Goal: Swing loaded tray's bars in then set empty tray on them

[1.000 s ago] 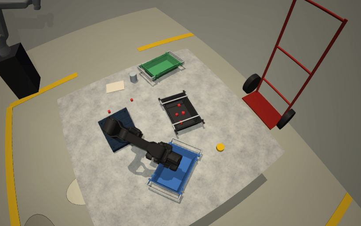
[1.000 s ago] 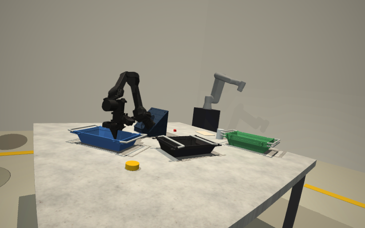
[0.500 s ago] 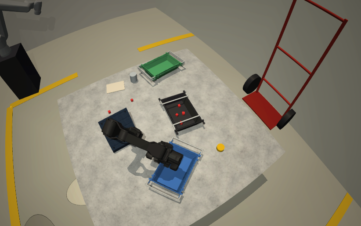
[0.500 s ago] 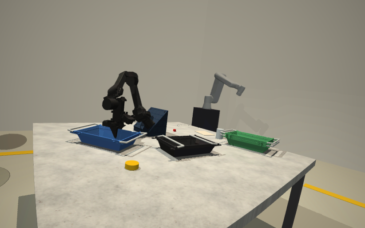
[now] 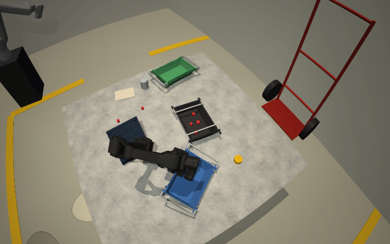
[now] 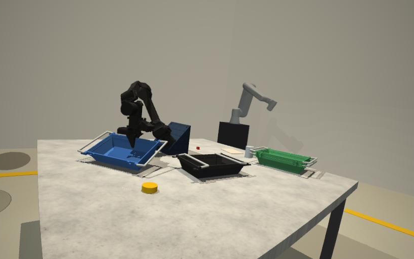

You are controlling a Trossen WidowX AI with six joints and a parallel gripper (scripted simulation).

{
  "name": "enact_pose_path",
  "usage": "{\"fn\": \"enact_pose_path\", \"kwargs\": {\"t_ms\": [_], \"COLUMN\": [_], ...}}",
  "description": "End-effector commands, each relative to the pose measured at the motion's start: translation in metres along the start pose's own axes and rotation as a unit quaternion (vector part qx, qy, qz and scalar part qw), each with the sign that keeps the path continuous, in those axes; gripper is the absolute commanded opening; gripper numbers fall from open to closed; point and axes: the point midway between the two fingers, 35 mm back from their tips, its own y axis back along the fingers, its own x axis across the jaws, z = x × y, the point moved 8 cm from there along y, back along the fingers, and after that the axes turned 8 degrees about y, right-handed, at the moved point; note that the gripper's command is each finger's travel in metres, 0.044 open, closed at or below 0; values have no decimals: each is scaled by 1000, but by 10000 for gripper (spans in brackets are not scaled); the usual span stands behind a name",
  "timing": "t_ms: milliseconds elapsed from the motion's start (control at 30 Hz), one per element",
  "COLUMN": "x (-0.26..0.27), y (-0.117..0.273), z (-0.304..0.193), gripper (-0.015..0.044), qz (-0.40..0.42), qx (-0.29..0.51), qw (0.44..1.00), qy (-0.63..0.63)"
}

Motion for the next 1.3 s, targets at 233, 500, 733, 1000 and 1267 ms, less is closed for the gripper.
{"fn": "enact_pose_path", "kwargs": {"t_ms": [233, 500, 733, 1000, 1267], "x": [4, -6, -26, -45, -45], "y": [28, 36, 52, 65, 65], "z": [-5, -9, -18, -26, -26], "gripper": [0, 0, 0, 0, 0], "qz": [-2, -2, -3, -3, -3], "qx": [4, 4, 4, 4, 4], "qw": [1000, 1000, 1000, 1000, 1000], "qy": [2, 2, 2, 1, 1]}}
